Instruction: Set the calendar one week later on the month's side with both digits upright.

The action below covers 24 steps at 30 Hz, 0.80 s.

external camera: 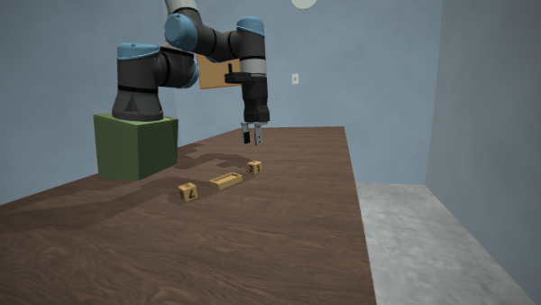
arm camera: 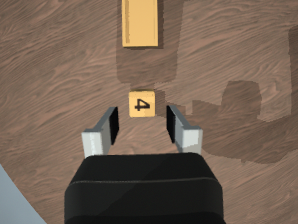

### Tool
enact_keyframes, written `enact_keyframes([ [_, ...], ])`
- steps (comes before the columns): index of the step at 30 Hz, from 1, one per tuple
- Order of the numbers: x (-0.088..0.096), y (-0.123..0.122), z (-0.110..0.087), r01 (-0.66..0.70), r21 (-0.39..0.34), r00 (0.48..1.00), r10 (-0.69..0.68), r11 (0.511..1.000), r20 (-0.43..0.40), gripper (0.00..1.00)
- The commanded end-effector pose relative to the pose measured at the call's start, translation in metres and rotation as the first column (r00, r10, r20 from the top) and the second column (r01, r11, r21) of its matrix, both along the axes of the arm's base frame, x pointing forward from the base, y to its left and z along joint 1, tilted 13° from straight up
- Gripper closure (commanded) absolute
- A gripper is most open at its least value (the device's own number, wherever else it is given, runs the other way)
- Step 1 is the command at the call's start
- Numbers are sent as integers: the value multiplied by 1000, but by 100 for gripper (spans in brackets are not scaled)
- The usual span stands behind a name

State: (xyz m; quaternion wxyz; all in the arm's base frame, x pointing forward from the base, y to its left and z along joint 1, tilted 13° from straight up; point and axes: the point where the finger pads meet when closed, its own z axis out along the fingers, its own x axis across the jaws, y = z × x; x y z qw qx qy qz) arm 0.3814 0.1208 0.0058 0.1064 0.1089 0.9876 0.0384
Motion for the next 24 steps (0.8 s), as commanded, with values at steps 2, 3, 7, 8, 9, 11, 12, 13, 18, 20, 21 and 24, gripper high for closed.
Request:
enact_keyframes([
  [2,1,0,-3,0,0,1000,0,1000,1,10],
  [3,1,0,-4,0,0,1000,0,1000,1,10],
  [7,2,1,-9,0,0,1000,0,1000,1,10],
  [8,3,1,-10,0,0,1000,0,1000,1,10],
  [9,3,1,-11,0,0,1000,0,1000,1,10],
  [11,4,1,-14,0,0,1000,0,1000,1,10],
  [12,4,1,-16,0,0,1000,0,1000,1,10],
  [13,4,1,-17,0,0,1000,0,1000,1,10],
  [18,5,1,-22,0,0,1000,0,1000,1,10],
  [20,6,2,-25,0,0,1000,0,1000,1,10],
  [21,6,2,-27,0,0,1000,0,1000,1,10],
  [24,8,2,-31,0,0,1000,0,1000,1,10],
])
